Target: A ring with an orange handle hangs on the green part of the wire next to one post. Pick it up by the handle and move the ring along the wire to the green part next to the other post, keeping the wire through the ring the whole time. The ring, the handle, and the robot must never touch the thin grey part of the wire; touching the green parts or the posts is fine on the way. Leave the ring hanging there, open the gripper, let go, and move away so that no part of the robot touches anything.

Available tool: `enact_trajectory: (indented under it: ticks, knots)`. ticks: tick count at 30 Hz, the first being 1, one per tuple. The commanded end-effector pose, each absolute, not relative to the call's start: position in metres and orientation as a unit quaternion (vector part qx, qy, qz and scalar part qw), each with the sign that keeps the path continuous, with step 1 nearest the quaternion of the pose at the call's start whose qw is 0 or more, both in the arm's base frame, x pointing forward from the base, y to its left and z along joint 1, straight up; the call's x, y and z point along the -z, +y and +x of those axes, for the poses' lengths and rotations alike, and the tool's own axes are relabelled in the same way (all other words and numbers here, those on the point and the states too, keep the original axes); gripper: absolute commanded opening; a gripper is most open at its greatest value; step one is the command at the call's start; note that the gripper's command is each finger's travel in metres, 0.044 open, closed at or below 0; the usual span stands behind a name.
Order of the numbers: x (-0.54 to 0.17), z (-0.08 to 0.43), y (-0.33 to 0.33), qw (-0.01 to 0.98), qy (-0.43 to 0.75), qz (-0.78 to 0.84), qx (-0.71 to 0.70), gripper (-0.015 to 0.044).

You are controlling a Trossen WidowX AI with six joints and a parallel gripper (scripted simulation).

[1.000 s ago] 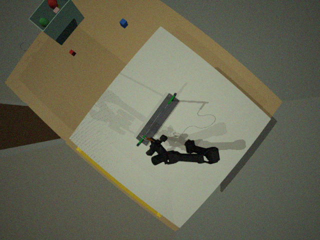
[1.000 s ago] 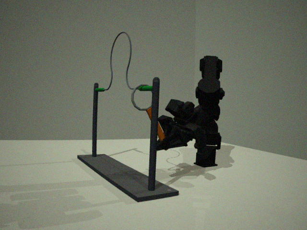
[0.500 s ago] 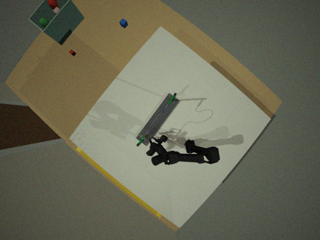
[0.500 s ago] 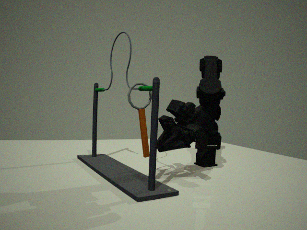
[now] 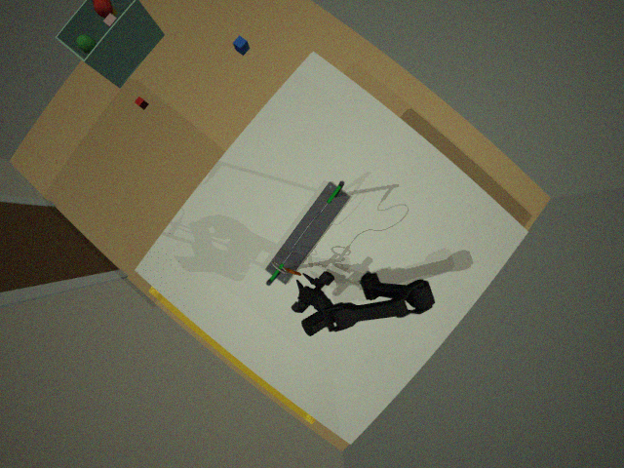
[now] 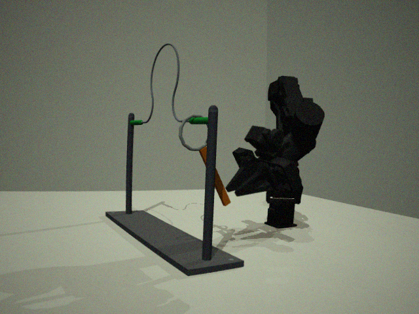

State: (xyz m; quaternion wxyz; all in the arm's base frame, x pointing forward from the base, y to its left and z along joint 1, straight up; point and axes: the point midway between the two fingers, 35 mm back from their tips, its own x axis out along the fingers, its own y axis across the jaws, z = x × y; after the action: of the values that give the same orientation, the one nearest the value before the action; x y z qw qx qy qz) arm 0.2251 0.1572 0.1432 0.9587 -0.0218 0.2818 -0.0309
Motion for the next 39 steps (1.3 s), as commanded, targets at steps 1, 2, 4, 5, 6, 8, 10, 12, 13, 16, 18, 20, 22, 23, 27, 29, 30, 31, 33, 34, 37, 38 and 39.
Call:
enact_trajectory:
  ticks: [1,2,4,5,6,8,10,12,13,16,18,20,22,23,27,29,30,31,33,34,37,38,39]
  knots:
    - [-0.149,0.222,0.157,0.960,0.277,-0.015,0.032,0.0160]
    - [-0.149,0.222,0.157,0.960,0.277,-0.015,0.032,0.0160]
    - [-0.149,0.222,0.157,0.960,0.277,-0.015,0.032,0.0160]
    - [-0.149,0.222,0.157,0.960,0.277,-0.015,0.032,0.0160]
    - [-0.149,0.222,0.157,0.960,0.277,-0.015,0.032,0.0160]
    - [-0.149,0.222,0.157,0.960,0.277,-0.015,0.032,0.0160]
    - [-0.149,0.222,0.157,0.960,0.277,-0.015,0.032,0.0160]
    - [-0.149,0.222,0.157,0.960,0.277,-0.015,0.032,0.0160]
    - [-0.149,0.222,0.157,0.960,0.277,-0.015,0.032,0.0160]
    - [-0.149,0.222,0.157,0.960,0.277,-0.015,0.032,0.0160]
    - [-0.149,0.222,0.157,0.960,0.277,-0.015,0.032,0.0160]
    - [-0.149,0.222,0.157,0.960,0.277,-0.015,0.032,0.0160]
    - [-0.149,0.222,0.157,0.960,0.277,-0.015,0.032,0.0160]
    - [-0.149,0.222,0.157,0.960,0.277,-0.015,0.032,0.0160]
    - [-0.149,0.222,0.157,0.960,0.277,-0.015,0.032,0.0160]
    - [-0.149,0.222,0.157,0.960,0.277,-0.015,0.032,0.0160]
    - [-0.149,0.222,0.157,0.960,0.277,-0.015,0.032,0.0160]
    - [-0.149,0.222,0.157,0.960,0.277,-0.015,0.032,0.0160]
    - [-0.151,0.217,0.158,0.959,0.281,-0.017,0.031,0.0213]
    - [-0.155,0.210,0.159,0.959,0.282,-0.017,0.031,0.0239]
    - [-0.172,0.186,0.159,0.960,0.279,-0.018,0.030,0.0317]
    - [-0.175,0.182,0.159,0.960,0.277,-0.018,0.030,0.0344]
    - [-0.176,0.181,0.159,0.960,0.277,-0.019,0.029,0.0370]
